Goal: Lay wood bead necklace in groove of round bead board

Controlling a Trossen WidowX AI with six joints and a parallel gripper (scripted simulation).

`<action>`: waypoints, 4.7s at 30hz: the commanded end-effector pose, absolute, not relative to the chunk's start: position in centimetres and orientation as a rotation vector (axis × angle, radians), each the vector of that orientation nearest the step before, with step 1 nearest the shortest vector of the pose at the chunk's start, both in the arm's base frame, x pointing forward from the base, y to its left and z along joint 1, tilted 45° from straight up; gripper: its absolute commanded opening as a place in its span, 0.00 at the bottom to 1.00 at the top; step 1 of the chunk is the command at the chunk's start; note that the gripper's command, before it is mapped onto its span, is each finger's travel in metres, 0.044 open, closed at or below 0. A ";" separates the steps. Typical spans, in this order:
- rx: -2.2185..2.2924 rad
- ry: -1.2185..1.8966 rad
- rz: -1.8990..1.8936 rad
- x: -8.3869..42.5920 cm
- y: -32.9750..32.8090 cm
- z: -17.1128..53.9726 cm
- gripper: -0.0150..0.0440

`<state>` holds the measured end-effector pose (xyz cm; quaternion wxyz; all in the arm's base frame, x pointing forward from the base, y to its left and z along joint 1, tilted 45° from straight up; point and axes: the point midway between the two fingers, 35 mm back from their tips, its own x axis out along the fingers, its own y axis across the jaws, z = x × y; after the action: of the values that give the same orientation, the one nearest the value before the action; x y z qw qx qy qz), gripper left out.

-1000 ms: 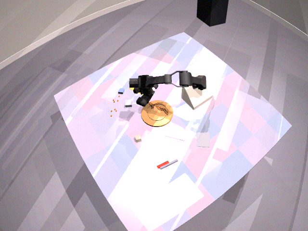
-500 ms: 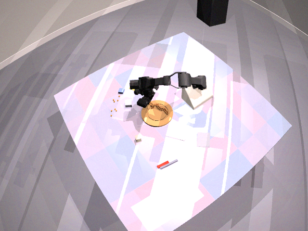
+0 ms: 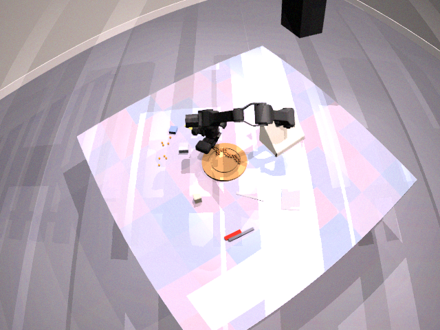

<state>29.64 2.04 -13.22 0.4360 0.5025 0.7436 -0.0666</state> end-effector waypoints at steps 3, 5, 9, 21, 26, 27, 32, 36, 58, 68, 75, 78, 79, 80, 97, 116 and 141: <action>1.250 1.850 -0.165 29.7 2.0 -13.2 0.25; 1.250 1.850 -0.165 29.7 2.0 -13.2 0.25; 1.250 1.850 -0.165 29.7 2.0 -13.2 0.25; 1.250 1.850 -0.165 29.7 2.0 -13.2 0.25; 1.250 1.850 -0.165 29.7 2.0 -13.2 0.25; 1.251 1.850 -0.166 29.7 2.0 -13.2 0.25; 1.257 1.856 -0.168 29.6 1.6 -12.7 0.25; 1.257 1.856 -0.168 29.7 1.8 -12.6 0.25; 1.258 1.857 -0.166 31.8 4.4 -10.5 0.25; 1.258 1.857 -0.166 31.7 5.0 -11.0 0.25; 1.258 1.857 -0.166 31.7 5.0 -11.0 0.25; 1.258 1.857 -0.166 31.7 5.0 -11.0 0.25; 1.258 1.857 -0.166 31.7 5.0 -11.0 0.25; 1.258 1.857 -0.166 31.7 5.0 -11.0 0.25; 1.258 1.857 -0.166 31.7 5.0 -11.0 0.25; 1.258 1.857 -0.166 31.7 5.0 -11.0 0.25; 1.258 1.857 -0.166 31.7 5.0 -11.0 0.25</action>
<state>32.00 4.50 -10.96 0.4380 0.5044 0.7410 -0.0681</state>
